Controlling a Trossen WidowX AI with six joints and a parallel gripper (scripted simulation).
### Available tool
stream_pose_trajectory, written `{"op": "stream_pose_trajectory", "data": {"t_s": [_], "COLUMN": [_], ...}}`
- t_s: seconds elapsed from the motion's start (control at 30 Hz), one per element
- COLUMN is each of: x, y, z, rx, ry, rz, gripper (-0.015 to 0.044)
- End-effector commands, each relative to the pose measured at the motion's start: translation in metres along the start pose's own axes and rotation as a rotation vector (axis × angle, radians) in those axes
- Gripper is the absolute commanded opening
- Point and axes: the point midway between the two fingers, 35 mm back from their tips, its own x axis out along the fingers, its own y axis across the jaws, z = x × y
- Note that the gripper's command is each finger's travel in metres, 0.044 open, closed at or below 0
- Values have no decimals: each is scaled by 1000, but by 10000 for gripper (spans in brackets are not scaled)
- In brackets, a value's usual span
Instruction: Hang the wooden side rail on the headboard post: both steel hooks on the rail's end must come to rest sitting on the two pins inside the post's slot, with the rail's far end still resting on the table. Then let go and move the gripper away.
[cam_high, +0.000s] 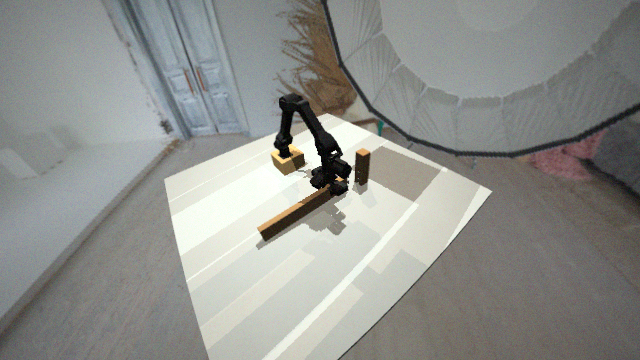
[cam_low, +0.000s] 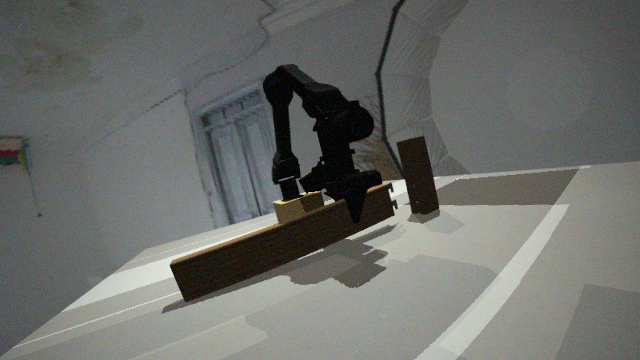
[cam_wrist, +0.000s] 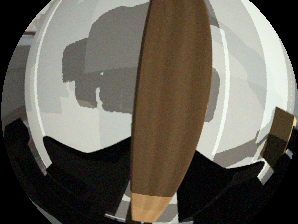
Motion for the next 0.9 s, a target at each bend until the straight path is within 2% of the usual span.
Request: {"op": "stream_pose_trajectory", "data": {"t_s": [0.0,0.87], "x": [-6,-4], "y": [3,6], "z": [0,-3], "rx": [-2,-2], "ry": [-1,0], "rz": [15,15], "gripper": [0,0]}}
